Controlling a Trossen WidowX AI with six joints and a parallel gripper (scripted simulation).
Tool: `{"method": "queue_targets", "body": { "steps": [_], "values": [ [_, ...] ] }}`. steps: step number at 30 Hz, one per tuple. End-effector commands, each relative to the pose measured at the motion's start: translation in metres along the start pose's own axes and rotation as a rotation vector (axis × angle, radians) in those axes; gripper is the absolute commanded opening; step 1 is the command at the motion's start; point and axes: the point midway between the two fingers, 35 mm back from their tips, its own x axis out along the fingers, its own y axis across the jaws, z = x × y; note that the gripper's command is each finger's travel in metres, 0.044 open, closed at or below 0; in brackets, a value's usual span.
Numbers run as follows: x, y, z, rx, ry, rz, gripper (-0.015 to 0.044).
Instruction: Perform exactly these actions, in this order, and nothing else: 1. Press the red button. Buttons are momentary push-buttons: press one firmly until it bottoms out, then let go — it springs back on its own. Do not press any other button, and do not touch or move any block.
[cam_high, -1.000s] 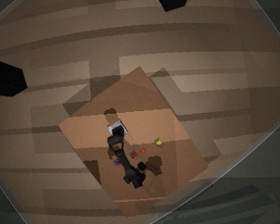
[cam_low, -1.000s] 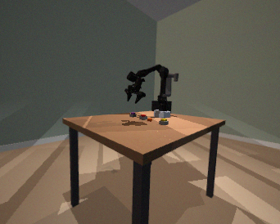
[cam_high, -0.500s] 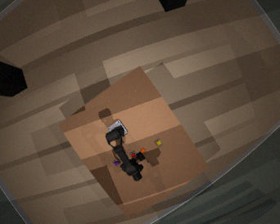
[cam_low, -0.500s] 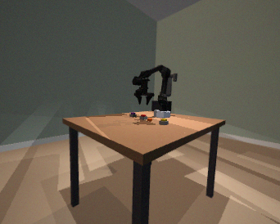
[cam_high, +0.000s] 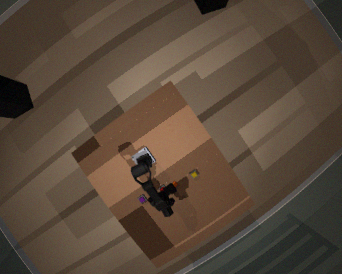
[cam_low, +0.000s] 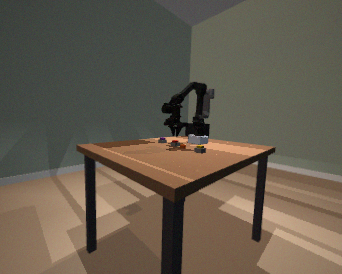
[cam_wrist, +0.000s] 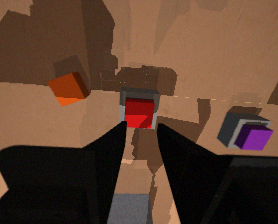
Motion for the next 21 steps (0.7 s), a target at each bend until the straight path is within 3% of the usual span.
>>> {"method": "queue_targets", "body": {
  "steps": [1,21],
  "values": [
    [0.003,0.001,-0.002,0.004,0.006,0.005,0.002],
    [0.023,0.001,-0.002,0.004,0.006,0.005,0.002]
  ]
}}
